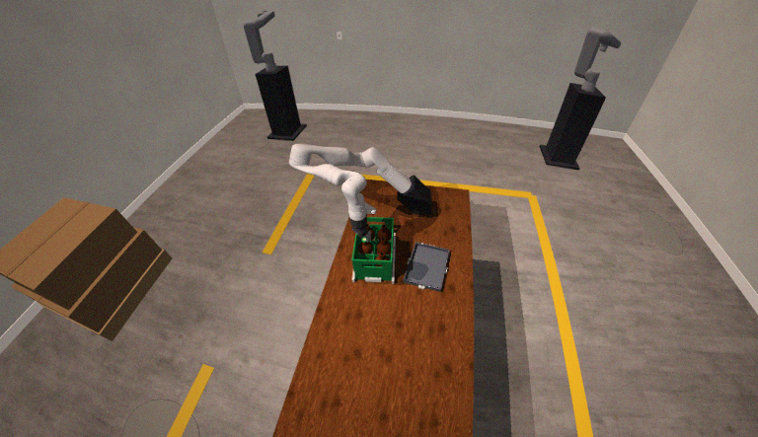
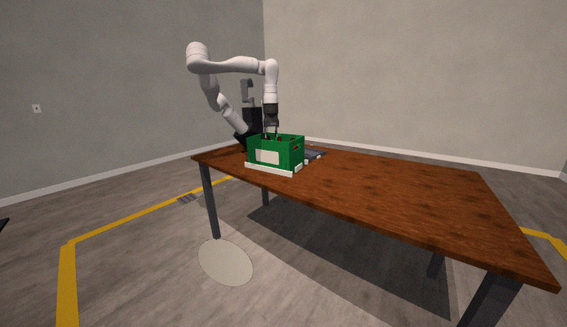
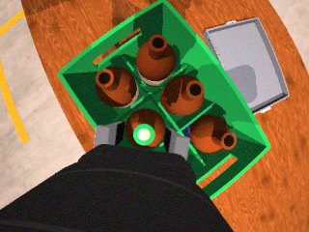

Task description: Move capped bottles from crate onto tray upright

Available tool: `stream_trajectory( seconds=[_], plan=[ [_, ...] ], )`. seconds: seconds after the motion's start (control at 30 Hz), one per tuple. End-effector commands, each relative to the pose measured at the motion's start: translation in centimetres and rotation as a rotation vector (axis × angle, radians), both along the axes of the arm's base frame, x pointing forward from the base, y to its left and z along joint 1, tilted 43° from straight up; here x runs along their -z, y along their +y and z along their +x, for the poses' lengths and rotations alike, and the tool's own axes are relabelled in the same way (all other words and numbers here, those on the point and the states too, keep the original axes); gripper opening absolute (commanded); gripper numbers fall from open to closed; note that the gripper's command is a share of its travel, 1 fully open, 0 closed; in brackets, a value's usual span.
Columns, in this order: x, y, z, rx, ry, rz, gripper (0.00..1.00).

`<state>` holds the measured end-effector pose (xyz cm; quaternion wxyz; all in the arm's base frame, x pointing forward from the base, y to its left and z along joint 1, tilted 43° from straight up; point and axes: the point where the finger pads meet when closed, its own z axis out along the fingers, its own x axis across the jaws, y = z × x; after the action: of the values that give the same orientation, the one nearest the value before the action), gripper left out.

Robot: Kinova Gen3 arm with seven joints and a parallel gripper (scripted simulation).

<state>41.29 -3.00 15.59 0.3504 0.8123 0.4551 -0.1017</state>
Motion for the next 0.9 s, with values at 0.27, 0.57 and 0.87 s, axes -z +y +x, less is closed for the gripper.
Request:
stream_trajectory(
  seconds=[0.27,0.57,0.87],
  plan=[
    [0.0,0.0,0.0,0.0,0.0,0.0,1.0],
    [0.7,-0.6,0.2,0.0,0.0,0.0,1.0],
    [1.4,-1.3,0.4,0.0,0.0,0.0,1.0]
  ],
)
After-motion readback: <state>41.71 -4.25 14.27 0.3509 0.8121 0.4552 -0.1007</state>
